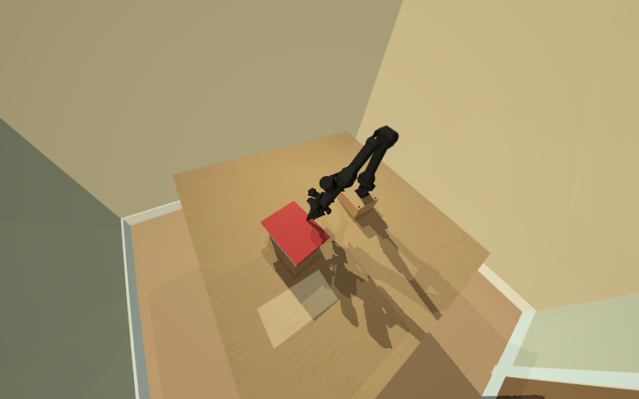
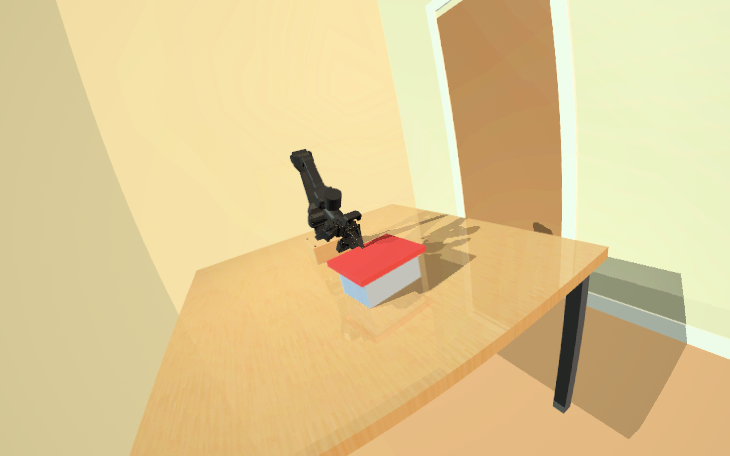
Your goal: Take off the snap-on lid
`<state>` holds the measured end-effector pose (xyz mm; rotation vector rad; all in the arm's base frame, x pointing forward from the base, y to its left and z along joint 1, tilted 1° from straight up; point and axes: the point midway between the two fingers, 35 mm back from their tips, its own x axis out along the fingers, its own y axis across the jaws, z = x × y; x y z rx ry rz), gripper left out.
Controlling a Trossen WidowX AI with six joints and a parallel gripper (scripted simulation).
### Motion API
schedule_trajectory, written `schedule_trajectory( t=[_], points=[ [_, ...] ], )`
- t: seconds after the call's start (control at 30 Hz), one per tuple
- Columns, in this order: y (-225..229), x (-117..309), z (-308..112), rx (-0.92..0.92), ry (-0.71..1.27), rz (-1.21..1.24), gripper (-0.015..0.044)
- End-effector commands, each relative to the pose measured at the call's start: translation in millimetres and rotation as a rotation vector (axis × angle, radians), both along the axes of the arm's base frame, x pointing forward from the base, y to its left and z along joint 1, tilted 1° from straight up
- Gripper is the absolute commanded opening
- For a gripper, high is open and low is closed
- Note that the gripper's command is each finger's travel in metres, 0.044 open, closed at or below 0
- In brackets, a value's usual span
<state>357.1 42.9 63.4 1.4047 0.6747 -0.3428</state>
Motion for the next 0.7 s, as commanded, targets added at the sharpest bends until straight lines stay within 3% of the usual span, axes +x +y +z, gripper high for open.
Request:
schedule_trajectory(
  t=[0.0,0.67],
  points=[
    [0.0,-0.3,2.3,0.0,-0.003,0.0,0.0],
    [0.3,0.4,3.9,0.0,-0.004,0.0,0.0]
  ],
)
